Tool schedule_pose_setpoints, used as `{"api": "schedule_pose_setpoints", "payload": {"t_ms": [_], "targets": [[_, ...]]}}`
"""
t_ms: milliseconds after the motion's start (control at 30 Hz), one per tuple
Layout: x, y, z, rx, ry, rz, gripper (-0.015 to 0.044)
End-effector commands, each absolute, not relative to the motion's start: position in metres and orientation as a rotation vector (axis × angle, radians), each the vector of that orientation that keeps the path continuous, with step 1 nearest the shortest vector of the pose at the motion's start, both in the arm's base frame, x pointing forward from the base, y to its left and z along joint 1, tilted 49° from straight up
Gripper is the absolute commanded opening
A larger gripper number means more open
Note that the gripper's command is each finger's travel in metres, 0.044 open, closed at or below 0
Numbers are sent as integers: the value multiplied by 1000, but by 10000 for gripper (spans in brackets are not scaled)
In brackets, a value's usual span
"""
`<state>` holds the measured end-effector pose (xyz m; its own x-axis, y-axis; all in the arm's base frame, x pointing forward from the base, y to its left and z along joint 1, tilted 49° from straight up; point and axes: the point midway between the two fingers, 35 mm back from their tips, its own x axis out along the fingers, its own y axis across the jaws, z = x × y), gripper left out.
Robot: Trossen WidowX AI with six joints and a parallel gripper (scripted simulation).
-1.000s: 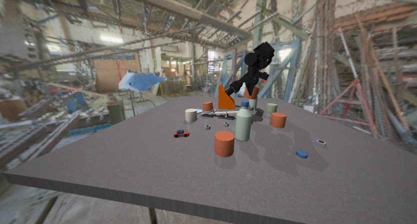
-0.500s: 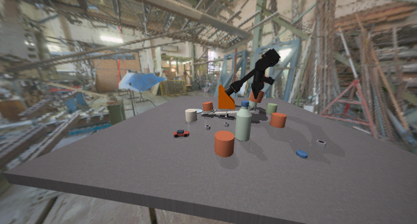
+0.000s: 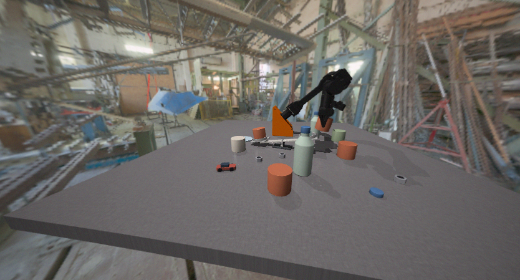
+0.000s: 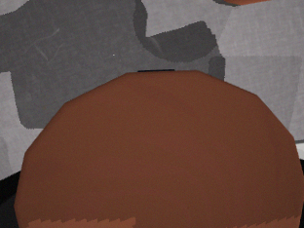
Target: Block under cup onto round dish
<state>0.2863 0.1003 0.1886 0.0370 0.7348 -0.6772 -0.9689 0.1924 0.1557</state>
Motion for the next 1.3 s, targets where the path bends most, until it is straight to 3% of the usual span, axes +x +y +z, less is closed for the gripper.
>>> {"api": "schedule_pose_setpoints", "payload": {"t_ms": [0,833,1267], "targets": [[279,107,190,-400,733,1355,0],[220,154,189,-397,694,1372,0],[220,176,171,-397,693,1373,0]]}}
